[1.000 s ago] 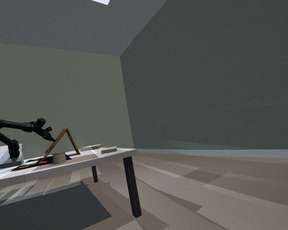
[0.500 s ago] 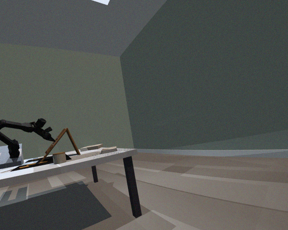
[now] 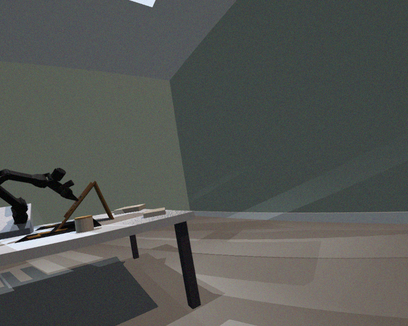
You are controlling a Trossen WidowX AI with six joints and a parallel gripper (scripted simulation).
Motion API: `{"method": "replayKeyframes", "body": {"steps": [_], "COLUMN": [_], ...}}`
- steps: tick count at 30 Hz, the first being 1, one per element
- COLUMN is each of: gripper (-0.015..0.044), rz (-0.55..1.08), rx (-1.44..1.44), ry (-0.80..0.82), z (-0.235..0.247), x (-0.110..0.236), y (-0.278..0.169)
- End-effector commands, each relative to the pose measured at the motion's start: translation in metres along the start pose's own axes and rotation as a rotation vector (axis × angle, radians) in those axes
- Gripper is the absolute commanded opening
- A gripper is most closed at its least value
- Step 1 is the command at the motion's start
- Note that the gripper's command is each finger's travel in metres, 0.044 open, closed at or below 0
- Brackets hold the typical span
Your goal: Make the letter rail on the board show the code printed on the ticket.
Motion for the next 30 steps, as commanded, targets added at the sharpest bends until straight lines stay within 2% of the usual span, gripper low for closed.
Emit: {"method": "replayKeyframes", "body": {"steps": [1,30], "gripper": [0.0,0.0], "rz": [0.003,0.004], "rx": [-0.002,-0.003], "ry": [-0.005,-0.004], "z": [0.003,0.024], "x": [-0.001,0.0], "y": [-0.002,-0.006]}}
Point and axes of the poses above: the point midway between the two fingers, 35 mm back from their tips, its own x axis back along the fingers, its own z axis across the jaws, y = z × x, the point moved 1 cm from there along x, back along the fingers, and after that the axes turned 14 degrees about -x, right-handed, at the moved point
